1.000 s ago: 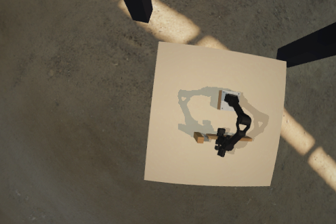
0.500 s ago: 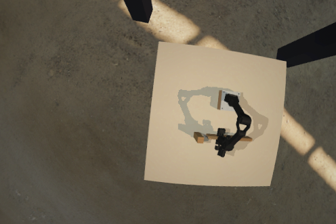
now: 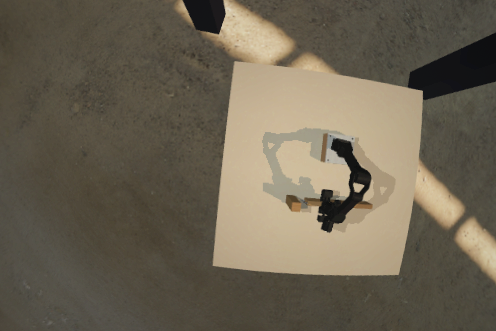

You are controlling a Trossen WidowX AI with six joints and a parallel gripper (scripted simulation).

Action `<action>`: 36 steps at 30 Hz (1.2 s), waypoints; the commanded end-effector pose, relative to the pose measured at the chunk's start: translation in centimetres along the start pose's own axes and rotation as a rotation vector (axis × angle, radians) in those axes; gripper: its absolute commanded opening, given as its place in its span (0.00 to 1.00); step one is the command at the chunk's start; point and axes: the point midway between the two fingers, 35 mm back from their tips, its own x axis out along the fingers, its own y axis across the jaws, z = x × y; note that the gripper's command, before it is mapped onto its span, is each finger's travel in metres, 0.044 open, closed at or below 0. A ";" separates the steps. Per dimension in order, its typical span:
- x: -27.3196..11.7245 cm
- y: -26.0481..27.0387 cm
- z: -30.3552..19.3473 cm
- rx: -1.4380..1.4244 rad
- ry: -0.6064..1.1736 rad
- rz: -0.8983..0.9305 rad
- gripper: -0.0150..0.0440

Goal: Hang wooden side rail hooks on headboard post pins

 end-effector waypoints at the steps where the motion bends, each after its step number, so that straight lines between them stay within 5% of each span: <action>1: -1.0 -0.6 0.0 -0.004 0.001 -0.028 0.25; 36: -1.5 -0.6 -0.1 -0.004 0.001 -0.028 0.25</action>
